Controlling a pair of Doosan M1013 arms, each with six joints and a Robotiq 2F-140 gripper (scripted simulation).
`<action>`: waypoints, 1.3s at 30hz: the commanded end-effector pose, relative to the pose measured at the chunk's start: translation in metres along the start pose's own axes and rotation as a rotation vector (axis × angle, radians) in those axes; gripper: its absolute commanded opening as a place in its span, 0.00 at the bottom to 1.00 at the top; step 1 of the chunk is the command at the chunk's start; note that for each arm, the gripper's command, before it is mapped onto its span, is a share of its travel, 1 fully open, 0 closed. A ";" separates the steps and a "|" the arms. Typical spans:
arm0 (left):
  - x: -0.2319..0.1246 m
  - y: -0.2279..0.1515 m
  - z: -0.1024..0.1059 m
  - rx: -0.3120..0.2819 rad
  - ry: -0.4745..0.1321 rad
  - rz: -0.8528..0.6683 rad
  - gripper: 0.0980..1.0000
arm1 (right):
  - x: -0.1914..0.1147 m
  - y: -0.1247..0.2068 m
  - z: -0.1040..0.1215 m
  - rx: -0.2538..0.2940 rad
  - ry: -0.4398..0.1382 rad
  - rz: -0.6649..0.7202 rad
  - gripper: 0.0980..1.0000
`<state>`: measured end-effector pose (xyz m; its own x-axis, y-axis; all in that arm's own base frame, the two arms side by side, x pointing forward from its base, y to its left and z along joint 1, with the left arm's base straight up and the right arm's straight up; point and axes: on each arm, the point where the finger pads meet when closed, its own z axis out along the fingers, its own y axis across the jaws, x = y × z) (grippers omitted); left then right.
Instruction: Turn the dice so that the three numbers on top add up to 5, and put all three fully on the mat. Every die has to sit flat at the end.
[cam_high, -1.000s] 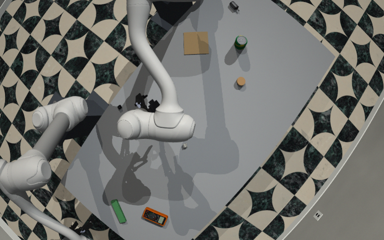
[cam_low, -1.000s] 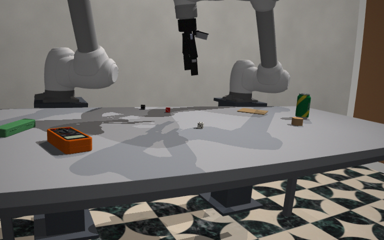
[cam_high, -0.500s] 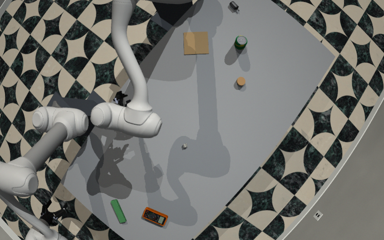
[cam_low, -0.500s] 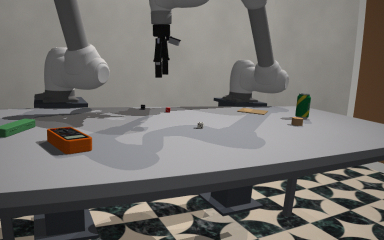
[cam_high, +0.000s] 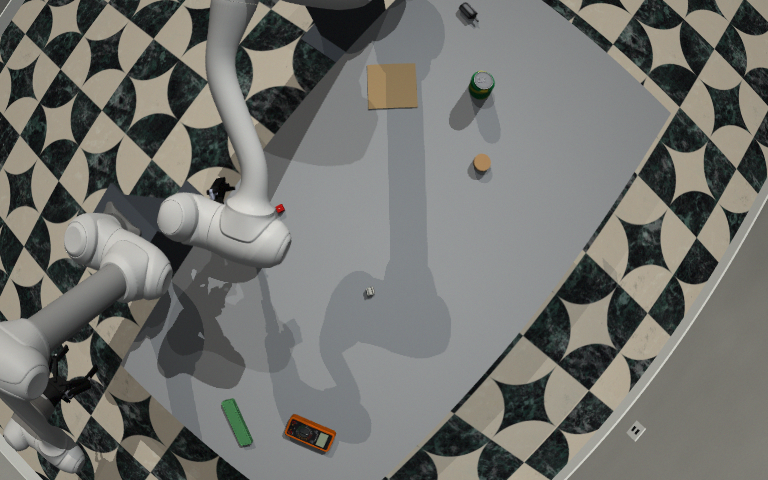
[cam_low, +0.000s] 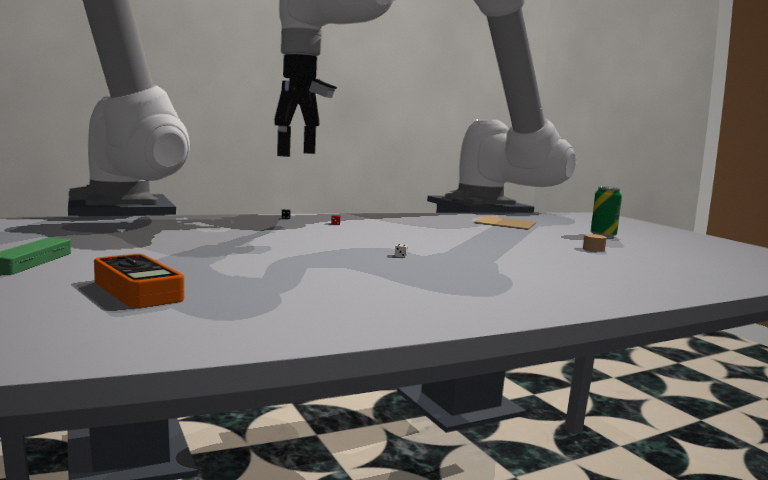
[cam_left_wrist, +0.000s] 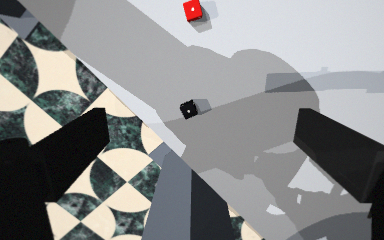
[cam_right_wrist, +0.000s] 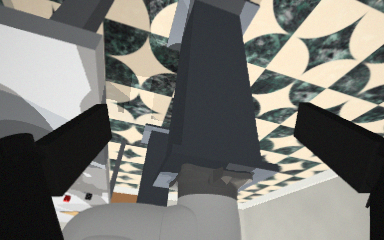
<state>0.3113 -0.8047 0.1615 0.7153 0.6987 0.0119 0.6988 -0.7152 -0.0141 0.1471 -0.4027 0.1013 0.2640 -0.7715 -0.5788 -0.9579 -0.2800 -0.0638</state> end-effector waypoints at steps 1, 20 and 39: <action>-0.007 -0.002 0.000 -0.006 -0.004 0.015 1.00 | -0.034 0.042 0.013 0.053 -0.051 0.085 1.00; -0.019 -0.006 0.002 -0.015 -0.011 0.043 1.00 | -0.106 0.094 0.044 0.160 -0.151 0.229 1.00; -0.020 -0.005 0.034 -0.014 -0.012 0.044 1.00 | -0.106 0.094 0.044 0.160 -0.151 0.229 1.00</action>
<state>0.2933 -0.8137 0.1392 0.7450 0.6671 0.0000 0.6671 -0.7450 -0.0012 0.0244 -0.3212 0.1206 0.0308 -0.7067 -0.7068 -0.9993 -0.0064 -0.0372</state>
